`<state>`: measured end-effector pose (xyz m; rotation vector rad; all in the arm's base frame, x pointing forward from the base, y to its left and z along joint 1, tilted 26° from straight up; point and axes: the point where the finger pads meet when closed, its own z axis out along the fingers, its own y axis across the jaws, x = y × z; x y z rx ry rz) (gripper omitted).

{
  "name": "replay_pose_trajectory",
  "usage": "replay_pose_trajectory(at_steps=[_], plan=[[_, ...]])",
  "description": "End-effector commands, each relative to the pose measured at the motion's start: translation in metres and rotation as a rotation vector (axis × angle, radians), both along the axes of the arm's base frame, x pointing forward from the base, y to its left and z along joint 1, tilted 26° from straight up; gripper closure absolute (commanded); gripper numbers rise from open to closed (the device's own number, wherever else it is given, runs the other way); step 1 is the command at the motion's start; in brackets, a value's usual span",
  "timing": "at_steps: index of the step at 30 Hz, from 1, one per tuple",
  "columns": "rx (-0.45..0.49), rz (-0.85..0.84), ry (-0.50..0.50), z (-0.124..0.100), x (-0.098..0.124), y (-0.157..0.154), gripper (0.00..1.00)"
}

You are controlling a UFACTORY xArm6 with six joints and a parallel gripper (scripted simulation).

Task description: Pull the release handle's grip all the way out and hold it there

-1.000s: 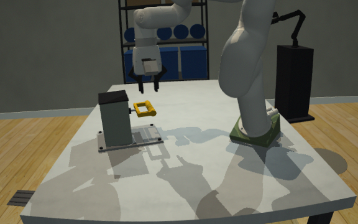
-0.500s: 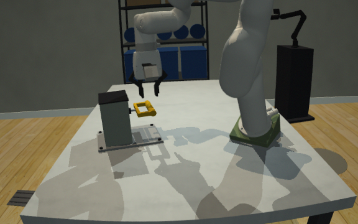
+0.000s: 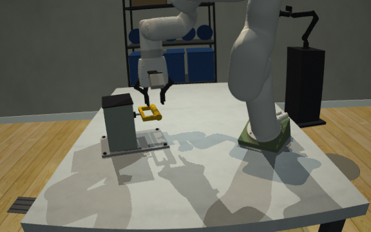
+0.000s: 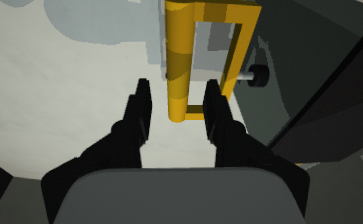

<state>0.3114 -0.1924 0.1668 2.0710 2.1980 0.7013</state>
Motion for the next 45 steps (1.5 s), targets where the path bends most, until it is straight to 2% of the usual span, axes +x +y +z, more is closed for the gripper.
replay_pose_trajectory(at_steps=[1, 45], plan=[[-0.003, -0.001, -0.003, -0.0018, 0.0018, 0.0, 0.49], [-0.003, -0.001, -0.003, -0.0053, 0.0042, 0.0006, 0.49]])
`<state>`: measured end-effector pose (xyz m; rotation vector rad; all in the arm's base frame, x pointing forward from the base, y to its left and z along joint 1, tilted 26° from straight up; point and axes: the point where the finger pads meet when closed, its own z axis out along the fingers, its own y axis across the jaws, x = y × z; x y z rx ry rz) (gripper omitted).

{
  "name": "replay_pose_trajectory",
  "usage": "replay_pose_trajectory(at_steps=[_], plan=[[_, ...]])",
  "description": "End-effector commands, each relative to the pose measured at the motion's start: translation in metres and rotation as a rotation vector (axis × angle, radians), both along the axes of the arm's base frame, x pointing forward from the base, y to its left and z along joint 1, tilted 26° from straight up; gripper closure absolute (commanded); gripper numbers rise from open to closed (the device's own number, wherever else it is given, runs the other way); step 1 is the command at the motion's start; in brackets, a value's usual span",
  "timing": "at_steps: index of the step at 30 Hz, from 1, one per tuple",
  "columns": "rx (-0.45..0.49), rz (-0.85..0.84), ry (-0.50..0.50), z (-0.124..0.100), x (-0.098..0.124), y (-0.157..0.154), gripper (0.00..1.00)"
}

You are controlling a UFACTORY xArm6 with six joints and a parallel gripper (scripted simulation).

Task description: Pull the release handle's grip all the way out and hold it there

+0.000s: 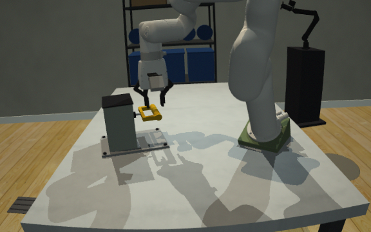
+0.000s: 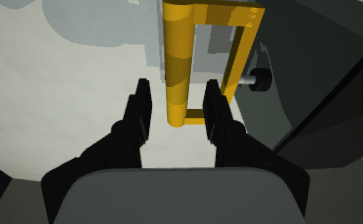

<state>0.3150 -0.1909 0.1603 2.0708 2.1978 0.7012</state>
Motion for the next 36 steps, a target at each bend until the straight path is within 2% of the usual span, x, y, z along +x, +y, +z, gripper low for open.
replay_pose_trajectory(at_steps=[1, 36], plan=[[-0.002, -0.001, -0.002, 0.0012, 0.0007, -0.001, 0.49], [-0.002, -0.001, -0.002, -0.0062, 0.0034, 0.0014, 0.49]])
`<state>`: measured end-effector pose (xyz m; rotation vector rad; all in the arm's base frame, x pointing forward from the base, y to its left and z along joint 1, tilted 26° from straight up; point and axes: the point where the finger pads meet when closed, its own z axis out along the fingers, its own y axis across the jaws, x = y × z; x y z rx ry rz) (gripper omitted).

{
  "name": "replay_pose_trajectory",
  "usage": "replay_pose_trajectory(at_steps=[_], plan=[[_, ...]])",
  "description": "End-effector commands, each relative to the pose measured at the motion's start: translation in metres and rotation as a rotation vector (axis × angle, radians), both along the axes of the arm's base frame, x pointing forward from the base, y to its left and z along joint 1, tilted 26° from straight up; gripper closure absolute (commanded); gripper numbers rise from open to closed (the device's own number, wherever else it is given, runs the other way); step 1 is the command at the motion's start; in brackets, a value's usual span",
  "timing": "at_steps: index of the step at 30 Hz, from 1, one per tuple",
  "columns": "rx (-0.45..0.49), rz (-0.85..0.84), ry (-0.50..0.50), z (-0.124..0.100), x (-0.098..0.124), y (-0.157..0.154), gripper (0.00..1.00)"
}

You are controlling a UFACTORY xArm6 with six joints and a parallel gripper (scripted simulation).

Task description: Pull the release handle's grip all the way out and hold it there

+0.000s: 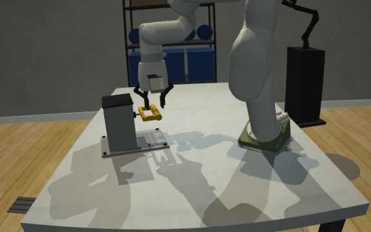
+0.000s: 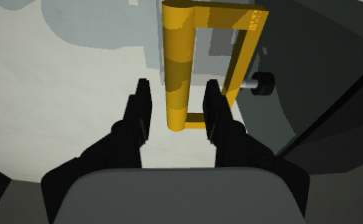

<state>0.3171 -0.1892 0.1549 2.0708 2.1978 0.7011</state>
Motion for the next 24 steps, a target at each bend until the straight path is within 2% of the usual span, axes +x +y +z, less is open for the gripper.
replay_pose_trajectory(at_steps=[1, 24], plan=[[-0.002, -0.001, -0.002, -0.002, 0.002, 0.0, 0.49], [-0.002, -0.001, -0.002, -0.022, 0.009, 0.007, 0.49]])
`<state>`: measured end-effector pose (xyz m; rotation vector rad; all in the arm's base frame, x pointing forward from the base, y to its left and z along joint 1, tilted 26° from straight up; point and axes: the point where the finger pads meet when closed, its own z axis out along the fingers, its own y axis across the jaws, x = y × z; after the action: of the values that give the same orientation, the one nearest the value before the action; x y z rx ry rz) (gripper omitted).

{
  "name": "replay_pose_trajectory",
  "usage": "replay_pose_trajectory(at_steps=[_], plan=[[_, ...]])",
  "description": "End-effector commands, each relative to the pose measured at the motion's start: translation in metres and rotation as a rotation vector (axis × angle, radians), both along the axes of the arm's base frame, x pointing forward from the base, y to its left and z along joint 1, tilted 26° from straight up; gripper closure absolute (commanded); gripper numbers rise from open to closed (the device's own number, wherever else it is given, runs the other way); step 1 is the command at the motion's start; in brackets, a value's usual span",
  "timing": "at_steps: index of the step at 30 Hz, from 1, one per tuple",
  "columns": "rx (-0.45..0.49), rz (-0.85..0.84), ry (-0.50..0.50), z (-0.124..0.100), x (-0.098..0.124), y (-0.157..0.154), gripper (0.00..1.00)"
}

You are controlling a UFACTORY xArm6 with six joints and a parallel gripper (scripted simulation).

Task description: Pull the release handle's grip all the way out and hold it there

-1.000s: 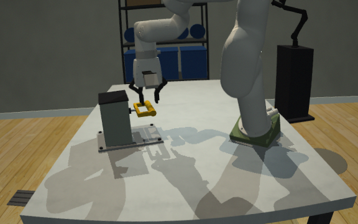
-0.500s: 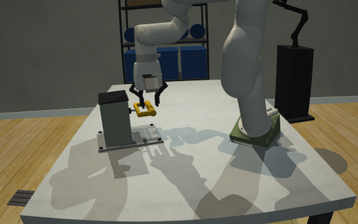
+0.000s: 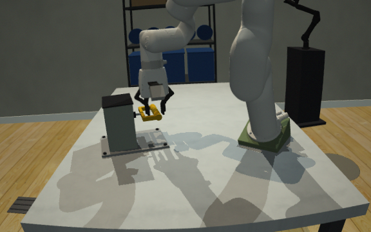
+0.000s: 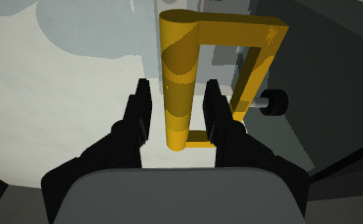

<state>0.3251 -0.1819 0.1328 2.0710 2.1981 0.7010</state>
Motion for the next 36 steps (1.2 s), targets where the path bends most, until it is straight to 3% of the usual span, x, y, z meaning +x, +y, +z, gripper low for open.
replay_pose_trajectory(at_steps=[1, 31, 32, 36], plan=[[-0.003, -0.001, -0.003, -0.0003, 0.0013, -0.0005, 0.49], [-0.003, -0.001, -0.003, -0.007, 0.0038, 0.0016, 0.49], [-0.003, -0.001, -0.003, -0.007, 0.0038, 0.0016, 1.0], [-0.003, -0.001, -0.003, -0.007, 0.0038, 0.0016, 1.0]])
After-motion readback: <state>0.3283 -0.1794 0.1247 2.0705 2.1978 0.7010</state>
